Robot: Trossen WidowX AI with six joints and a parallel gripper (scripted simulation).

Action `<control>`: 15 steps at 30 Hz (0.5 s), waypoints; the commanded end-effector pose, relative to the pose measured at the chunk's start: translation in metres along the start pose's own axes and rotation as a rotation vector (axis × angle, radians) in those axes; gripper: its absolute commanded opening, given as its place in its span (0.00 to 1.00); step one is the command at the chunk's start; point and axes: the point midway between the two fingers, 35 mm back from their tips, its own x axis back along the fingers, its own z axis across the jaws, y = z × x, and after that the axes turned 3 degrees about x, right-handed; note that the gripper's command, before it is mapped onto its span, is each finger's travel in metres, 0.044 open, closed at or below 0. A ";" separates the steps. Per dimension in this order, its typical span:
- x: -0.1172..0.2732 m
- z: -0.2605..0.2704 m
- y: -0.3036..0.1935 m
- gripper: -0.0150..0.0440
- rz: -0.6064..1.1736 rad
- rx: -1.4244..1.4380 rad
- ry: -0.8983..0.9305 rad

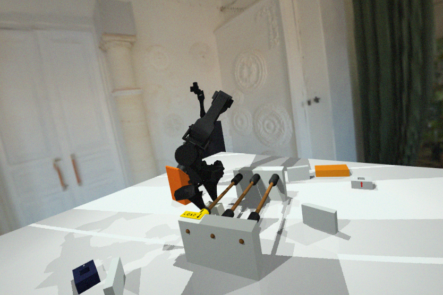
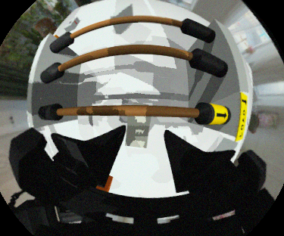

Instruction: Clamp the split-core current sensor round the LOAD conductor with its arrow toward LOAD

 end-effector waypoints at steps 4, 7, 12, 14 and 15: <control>0.000 0.000 0.000 0.66 0.000 0.002 0.000; 0.000 0.000 0.000 0.62 0.000 0.002 0.000; 0.000 0.000 0.000 0.57 0.000 0.002 0.000; 0.000 0.000 0.000 0.54 0.000 0.002 0.000; 0.000 0.000 0.000 0.53 0.000 0.002 0.000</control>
